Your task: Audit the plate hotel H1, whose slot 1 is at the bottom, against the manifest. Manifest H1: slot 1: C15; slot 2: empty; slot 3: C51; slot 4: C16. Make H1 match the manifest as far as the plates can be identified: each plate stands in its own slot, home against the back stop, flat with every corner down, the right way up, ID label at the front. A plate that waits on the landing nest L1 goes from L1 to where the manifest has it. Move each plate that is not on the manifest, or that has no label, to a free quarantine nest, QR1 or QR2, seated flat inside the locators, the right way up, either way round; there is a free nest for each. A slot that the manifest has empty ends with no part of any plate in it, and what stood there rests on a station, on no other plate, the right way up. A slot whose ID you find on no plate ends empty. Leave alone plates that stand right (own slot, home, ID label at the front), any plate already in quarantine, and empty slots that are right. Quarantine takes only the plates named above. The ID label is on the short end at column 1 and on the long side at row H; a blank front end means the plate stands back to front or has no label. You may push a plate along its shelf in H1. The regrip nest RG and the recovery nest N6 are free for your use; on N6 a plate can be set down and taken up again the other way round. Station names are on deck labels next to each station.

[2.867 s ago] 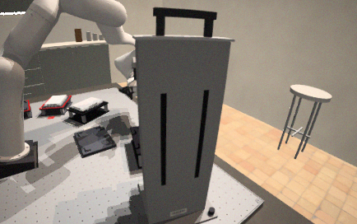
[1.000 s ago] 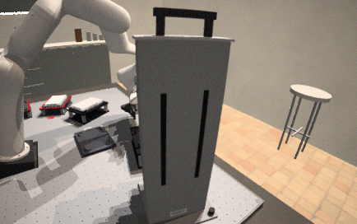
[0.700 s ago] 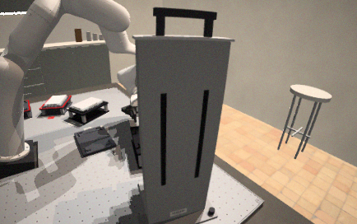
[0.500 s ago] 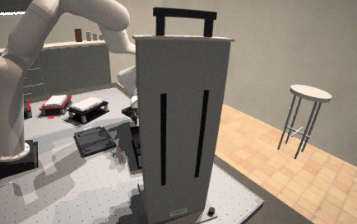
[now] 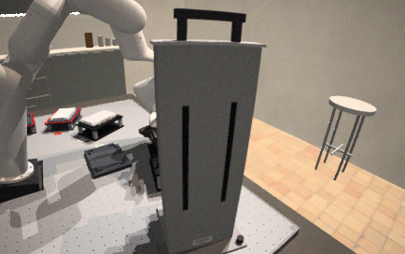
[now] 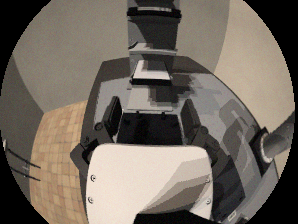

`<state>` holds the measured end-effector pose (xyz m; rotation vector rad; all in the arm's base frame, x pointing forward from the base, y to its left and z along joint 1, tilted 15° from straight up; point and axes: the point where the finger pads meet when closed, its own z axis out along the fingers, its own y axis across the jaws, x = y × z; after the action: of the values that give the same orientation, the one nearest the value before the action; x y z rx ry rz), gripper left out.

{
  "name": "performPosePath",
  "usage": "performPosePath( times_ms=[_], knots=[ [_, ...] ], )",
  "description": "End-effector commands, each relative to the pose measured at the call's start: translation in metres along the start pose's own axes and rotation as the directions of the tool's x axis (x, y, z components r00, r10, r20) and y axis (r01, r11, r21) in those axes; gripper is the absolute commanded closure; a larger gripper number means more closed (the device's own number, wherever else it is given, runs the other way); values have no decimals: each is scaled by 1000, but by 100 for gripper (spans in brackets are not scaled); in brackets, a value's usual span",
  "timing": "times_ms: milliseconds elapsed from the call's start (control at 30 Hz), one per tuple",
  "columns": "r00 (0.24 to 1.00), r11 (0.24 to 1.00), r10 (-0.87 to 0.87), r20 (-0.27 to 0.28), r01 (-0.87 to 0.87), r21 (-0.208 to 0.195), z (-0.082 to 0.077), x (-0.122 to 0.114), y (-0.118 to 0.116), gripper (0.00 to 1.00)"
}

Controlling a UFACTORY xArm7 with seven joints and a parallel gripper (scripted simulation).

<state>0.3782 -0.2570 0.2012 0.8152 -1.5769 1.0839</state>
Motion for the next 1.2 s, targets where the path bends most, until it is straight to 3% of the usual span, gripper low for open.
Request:
performPosePath(
  times_ms=[0, 333, 1167],
  knots=[
    [1000, 1000, 4, 1, -4, 1, 1, 1, -1, 0],
    [1000, 1000, 4, 1, -4, 1, 2, 1, -1, 0],
    [1000, 1000, 4, 1, -4, 1, 40, 1, -1, 0]
  ],
)
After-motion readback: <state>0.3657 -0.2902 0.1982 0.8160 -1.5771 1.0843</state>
